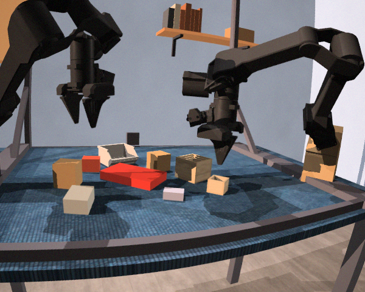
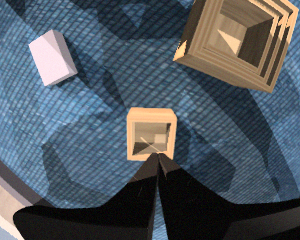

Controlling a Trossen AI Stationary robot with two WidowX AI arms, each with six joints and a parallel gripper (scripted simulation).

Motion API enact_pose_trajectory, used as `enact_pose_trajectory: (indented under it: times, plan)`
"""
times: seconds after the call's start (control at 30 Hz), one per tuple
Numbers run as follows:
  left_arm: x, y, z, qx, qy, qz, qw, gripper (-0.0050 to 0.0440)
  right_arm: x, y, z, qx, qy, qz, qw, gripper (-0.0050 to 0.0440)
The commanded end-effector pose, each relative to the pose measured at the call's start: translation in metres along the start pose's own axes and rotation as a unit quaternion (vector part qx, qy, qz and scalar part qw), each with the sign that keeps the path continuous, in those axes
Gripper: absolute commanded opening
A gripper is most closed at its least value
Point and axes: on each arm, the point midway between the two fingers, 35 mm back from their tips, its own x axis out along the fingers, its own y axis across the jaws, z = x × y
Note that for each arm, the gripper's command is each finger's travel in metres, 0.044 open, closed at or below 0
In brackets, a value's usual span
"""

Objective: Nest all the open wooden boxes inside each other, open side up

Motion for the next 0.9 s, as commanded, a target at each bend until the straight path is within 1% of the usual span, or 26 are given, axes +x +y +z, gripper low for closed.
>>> enact_pose_trajectory:
  times: [0.0,0.07,0.17,0.33,0.4,0.87]
  plan:
    - [-0.002,0.002,-0.001,-0.003,-0.006,0.000,1.000,-0.0050,-0.005,-0.002,0.005,0.000,-0.009,-0.012,1.000,0.0400]
    - [-0.002,0.003,-0.001,-0.004,-0.007,0.000,1.000,-0.0050,-0.005,-0.002,0.005,0.000,-0.009,-0.012,1.000,0.0400]
    - [0.004,0.002,-0.002,-0.004,-0.004,-0.002,1.000,-0.0050,-0.004,-0.002,0.002,-0.003,-0.006,-0.012,1.000,0.0400]
    - [0.029,0.005,-0.004,-0.006,-0.003,-0.005,1.000,-0.0050,-0.004,-0.002,0.002,-0.003,-0.006,-0.012,1.000,0.0400]
    - [0.036,0.006,-0.004,-0.005,-0.004,-0.004,1.000,-0.0050,-0.004,-0.002,0.002,-0.003,-0.006,-0.012,1.000,0.0400]
    - [0.051,0.002,-0.003,0.003,0.001,-0.007,1.000,-0.0050,-0.004,-0.002,0.002,-0.003,-0.006,-0.012,1.000,0.0400]
